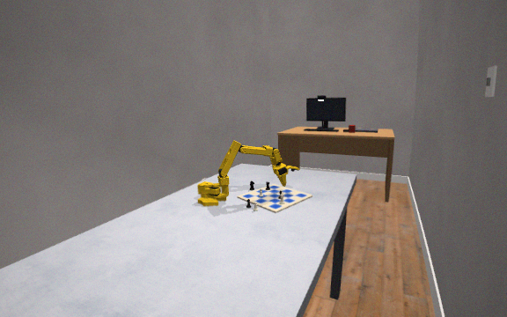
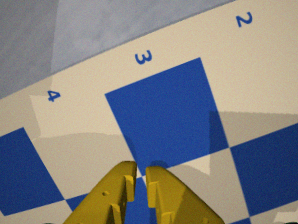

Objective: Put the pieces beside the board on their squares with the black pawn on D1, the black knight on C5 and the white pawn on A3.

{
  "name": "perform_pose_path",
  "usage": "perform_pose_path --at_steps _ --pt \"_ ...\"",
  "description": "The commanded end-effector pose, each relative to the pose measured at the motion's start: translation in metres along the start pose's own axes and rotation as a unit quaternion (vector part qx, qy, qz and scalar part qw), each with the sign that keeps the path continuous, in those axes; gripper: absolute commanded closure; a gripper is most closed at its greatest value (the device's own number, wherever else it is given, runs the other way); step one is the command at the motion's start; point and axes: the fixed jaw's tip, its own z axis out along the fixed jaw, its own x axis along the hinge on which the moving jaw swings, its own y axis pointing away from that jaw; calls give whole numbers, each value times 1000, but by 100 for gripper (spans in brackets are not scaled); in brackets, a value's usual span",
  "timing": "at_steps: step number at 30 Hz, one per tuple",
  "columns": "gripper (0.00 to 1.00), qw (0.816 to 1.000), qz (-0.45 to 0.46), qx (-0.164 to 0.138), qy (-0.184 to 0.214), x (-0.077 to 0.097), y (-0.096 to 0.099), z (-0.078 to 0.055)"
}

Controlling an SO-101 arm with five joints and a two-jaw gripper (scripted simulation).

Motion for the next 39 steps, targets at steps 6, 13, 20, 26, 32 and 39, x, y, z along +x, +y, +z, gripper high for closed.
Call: perform_pose_path --at_steps 6,13,20,26,32,39 --pt "100 1000 -2 -2 1 2 3 -4" --pt "100 1000 -2 -2 1 -1 3 -13" --pt "100 1000 -2 -2 1 -9 2 -40" --pt "100 1000 -2 -2 -1 -14 2 -62" --pt "100 1000 -1 -2 -6 -16 2 -68" --pt "100 1000 -1 -1 -8 -16 2 -70"
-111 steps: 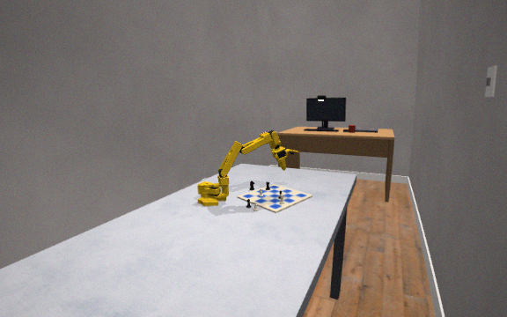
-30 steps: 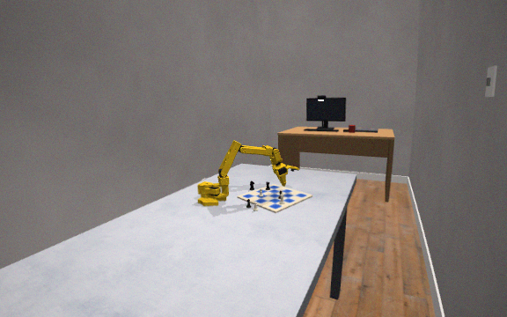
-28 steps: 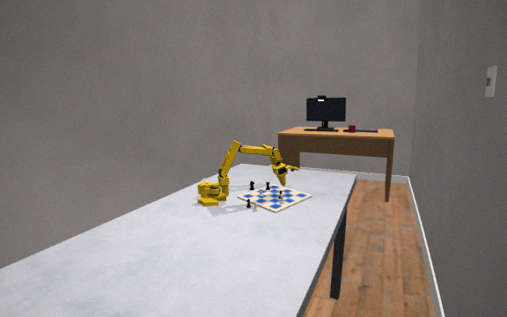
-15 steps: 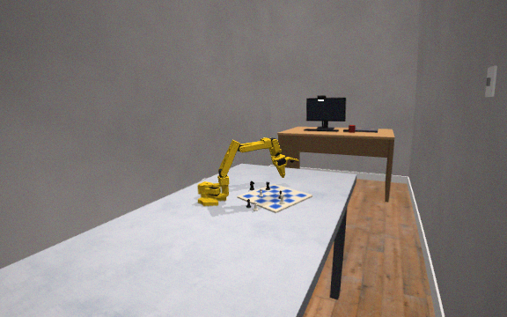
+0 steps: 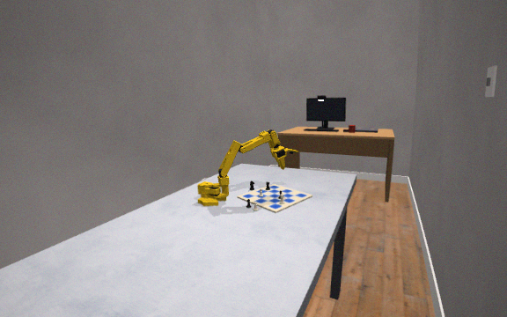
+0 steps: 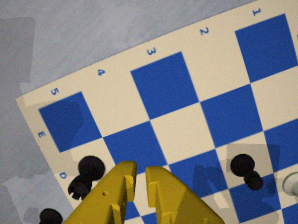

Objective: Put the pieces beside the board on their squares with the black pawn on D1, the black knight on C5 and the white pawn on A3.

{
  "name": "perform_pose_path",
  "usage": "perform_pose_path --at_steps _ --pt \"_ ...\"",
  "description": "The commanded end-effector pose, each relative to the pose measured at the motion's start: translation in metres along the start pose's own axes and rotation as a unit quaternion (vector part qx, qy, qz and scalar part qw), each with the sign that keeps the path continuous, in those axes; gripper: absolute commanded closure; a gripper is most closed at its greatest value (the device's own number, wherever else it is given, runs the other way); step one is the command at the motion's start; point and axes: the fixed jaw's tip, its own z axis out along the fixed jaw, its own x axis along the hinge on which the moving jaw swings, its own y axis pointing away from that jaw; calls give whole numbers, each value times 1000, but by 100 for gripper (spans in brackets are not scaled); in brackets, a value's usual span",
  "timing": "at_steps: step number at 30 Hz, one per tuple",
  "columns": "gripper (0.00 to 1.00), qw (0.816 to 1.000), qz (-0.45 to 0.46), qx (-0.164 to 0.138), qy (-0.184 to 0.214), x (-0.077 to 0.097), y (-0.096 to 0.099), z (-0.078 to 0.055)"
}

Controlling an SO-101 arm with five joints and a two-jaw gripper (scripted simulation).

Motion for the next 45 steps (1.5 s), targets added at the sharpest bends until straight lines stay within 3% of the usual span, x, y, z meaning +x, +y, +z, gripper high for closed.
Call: perform_pose_path --at_steps 1,8,15,22,24,29,34,39,41,45 --pt "100 1000 0 -2 10 2 2 2" --pt "100 1000 10 2 7 3 -4 -3" --pt "99 999 50 16 -6 14 -26 -20" --pt "97 992 118 42 -26 44 -55 -42" --pt "97 992 118 42 -26 44 -55 -42" --pt "95 982 174 66 -44 78 -71 -52" --pt "94 967 228 92 -61 114 -81 -52" --pt "92 952 275 116 -75 144 -85 -43" --pt "92 952 275 116 -75 144 -85 -43" --pt "92 940 303 132 -84 162 -87 -33"
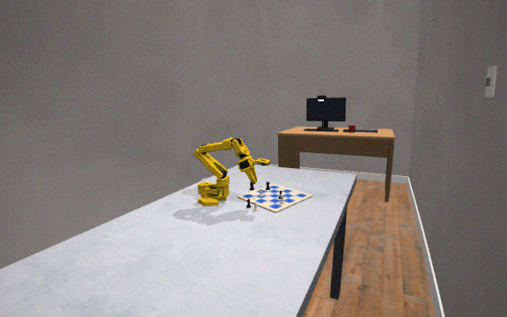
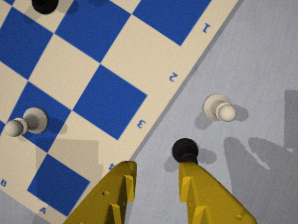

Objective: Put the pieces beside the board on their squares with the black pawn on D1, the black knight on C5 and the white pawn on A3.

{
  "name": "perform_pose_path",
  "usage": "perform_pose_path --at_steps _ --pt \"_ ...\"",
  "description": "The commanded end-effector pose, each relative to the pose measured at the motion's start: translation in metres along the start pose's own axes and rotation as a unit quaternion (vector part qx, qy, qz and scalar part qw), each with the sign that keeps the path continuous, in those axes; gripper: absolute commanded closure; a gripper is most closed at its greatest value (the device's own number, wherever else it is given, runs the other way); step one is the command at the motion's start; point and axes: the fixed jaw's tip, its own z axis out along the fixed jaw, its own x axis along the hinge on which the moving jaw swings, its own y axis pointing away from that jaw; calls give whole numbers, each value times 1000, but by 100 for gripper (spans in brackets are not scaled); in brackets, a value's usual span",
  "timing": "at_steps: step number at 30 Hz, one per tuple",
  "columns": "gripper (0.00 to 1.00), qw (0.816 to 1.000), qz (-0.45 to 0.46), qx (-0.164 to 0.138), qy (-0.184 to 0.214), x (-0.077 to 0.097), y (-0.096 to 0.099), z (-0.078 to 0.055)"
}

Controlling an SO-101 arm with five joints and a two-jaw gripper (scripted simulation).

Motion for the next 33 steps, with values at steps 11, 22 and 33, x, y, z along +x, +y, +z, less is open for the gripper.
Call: perform_pose_path --at_steps 11,22,33 --pt "91 996 60 30 -59 30 -18 19" --pt "91 996 61 31 -59 31 -19 19" --pt "91 996 65 32 -59 34 -19 23"
